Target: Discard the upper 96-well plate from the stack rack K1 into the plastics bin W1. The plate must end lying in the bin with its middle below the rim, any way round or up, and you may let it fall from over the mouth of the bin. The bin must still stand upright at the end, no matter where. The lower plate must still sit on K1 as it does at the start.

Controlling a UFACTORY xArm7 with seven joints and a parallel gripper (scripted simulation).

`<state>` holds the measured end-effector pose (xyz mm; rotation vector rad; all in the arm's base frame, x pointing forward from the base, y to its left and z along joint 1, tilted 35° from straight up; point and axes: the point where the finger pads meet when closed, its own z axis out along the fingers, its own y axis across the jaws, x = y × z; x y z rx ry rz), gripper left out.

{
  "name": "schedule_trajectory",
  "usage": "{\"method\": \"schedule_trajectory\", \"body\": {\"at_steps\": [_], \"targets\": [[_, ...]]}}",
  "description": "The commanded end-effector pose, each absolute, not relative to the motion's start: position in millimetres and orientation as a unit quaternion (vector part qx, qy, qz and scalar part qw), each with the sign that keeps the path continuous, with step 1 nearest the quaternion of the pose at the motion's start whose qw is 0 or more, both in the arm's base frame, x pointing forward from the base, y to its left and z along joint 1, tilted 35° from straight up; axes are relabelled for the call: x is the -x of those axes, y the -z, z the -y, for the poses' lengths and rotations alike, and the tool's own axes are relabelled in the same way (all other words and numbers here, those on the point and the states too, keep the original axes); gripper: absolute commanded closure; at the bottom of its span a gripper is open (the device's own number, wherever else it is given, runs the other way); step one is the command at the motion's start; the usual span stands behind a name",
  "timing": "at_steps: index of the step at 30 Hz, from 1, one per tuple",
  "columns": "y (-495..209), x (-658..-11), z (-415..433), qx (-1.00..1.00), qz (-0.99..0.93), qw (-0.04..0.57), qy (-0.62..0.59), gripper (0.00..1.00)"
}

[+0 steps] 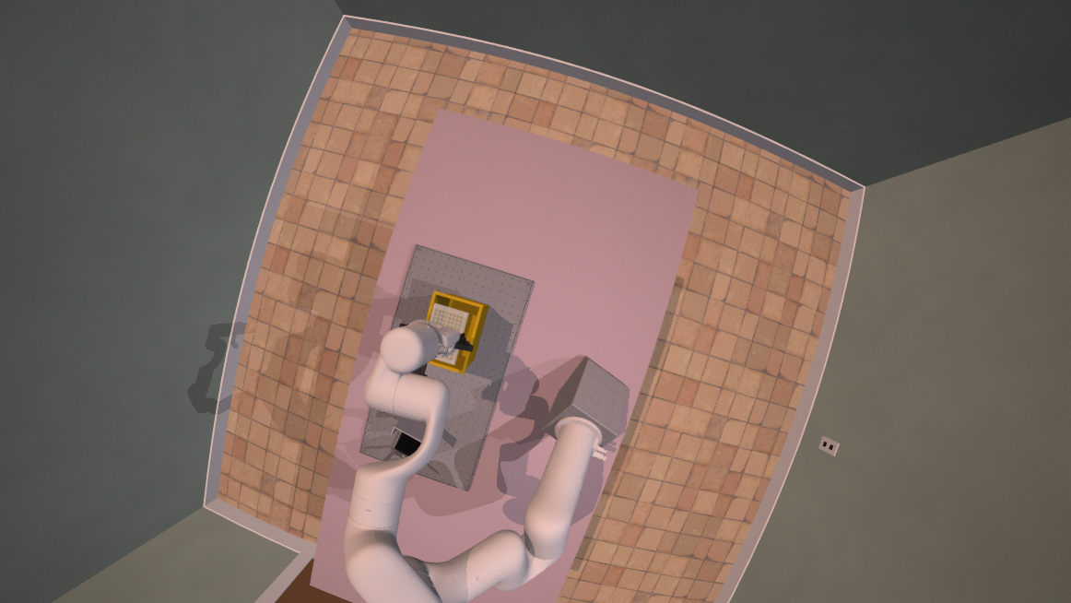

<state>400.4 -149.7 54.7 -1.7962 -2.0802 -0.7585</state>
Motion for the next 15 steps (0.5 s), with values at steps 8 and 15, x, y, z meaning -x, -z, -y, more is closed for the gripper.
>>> {"method": "schedule_trajectory", "body": {"at_steps": [8, 15], "targets": [[-56.2, -400.8, 151.2, 0.624, 0.722, 0.143, 0.263, 1.0], [-55.0, -401.0, 150.1, 0.624, 0.722, 0.143, 0.263, 1.0]]}}
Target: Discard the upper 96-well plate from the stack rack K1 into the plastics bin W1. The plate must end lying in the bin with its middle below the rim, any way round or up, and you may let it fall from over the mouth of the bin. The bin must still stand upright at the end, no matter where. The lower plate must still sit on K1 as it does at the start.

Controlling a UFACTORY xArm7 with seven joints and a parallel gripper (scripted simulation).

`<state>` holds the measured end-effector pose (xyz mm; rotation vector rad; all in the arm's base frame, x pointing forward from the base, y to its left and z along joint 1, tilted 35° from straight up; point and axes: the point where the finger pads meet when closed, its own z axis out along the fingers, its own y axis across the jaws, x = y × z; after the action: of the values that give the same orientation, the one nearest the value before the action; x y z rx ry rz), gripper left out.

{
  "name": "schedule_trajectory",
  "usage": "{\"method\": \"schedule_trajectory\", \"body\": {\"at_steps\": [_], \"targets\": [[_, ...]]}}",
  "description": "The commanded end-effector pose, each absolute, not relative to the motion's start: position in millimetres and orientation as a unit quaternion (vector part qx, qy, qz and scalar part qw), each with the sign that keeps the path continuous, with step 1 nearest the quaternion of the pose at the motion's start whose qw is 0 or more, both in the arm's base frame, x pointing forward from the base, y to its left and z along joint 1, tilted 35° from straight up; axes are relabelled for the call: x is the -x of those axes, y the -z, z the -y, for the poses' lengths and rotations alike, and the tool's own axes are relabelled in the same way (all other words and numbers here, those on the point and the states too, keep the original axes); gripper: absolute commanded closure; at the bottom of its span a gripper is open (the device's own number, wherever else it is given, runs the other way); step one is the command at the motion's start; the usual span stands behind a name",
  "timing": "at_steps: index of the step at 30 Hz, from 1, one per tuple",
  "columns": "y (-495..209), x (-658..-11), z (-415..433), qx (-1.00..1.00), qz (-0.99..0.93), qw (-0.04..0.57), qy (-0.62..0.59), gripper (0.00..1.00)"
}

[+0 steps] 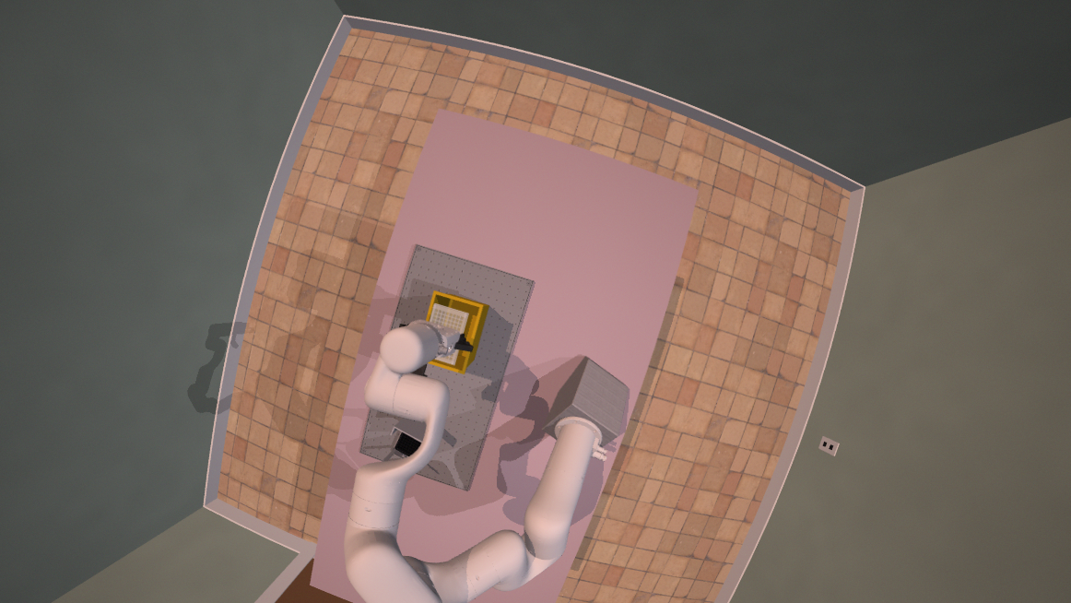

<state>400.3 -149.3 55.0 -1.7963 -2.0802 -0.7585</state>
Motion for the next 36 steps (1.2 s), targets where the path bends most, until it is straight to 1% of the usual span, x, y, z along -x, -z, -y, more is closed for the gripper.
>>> {"method": "schedule_trajectory", "body": {"at_steps": [1, 12, 36], "targets": [[-54, -401, 149, 0.624, 0.722, 0.143, 0.263, 1.0], [-41, -403, 141, 0.624, 0.722, 0.143, 0.263, 1.0], [-41, -403, 140, 0.624, 0.722, 0.143, 0.263, 1.0]]}}
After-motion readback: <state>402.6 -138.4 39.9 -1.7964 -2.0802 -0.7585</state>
